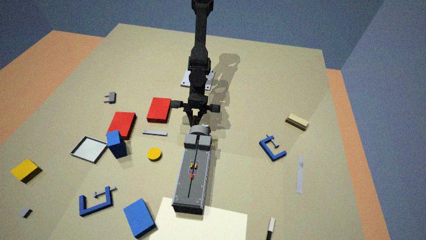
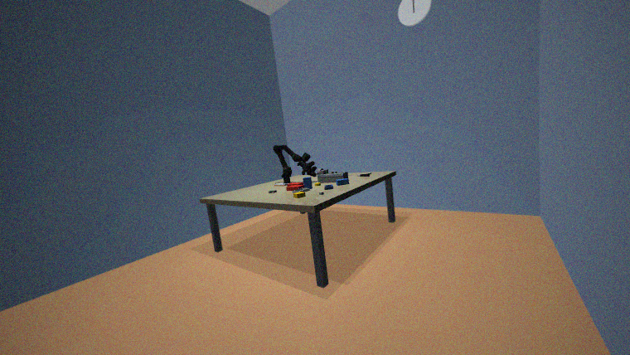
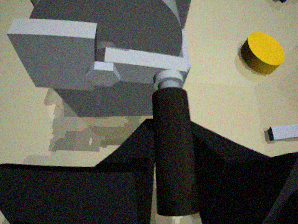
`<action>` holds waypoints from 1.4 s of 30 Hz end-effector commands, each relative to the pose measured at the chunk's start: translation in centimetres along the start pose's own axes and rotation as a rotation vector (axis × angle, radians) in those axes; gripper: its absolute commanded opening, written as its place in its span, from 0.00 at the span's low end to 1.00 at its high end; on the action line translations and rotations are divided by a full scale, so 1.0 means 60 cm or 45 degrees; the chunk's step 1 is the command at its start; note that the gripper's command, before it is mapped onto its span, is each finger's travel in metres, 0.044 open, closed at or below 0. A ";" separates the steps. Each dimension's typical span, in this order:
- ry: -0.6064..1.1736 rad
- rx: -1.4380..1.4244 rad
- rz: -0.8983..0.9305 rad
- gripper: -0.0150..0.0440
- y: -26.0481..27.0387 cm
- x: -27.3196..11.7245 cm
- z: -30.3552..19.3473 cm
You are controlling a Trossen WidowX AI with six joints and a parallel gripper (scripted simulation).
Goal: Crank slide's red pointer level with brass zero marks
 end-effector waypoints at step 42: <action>0.000 0.001 0.000 1.00 -0.002 -0.011 0.014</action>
Point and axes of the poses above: the point midway between the two fingers, 35 mm back from their tips, its own x axis out along the fingers, its own y axis across the jaws, z = x × y, the point moved 4 cm from there along -x, back along the fingers, and after that the axes turned 7 degrees about -x, right-handed, at the moved point
